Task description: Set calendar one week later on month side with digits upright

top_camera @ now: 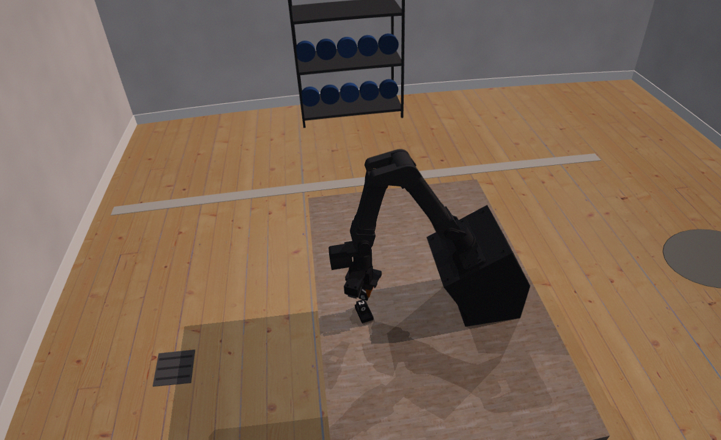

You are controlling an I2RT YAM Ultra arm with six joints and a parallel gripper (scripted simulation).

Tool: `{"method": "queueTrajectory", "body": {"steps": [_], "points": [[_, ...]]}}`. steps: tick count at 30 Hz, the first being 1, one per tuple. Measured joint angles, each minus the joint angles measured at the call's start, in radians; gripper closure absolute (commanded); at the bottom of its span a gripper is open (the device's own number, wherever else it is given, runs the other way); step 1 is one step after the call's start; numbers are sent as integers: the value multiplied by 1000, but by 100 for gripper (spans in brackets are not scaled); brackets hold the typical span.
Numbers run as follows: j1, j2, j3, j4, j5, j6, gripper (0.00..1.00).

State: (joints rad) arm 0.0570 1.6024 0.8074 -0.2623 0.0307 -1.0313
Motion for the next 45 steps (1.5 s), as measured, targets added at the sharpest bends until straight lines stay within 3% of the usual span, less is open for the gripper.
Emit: {"method": "queueTrajectory", "body": {"steps": [45], "points": [[-1,-5,-4,-6,-1,1498,74]]}}
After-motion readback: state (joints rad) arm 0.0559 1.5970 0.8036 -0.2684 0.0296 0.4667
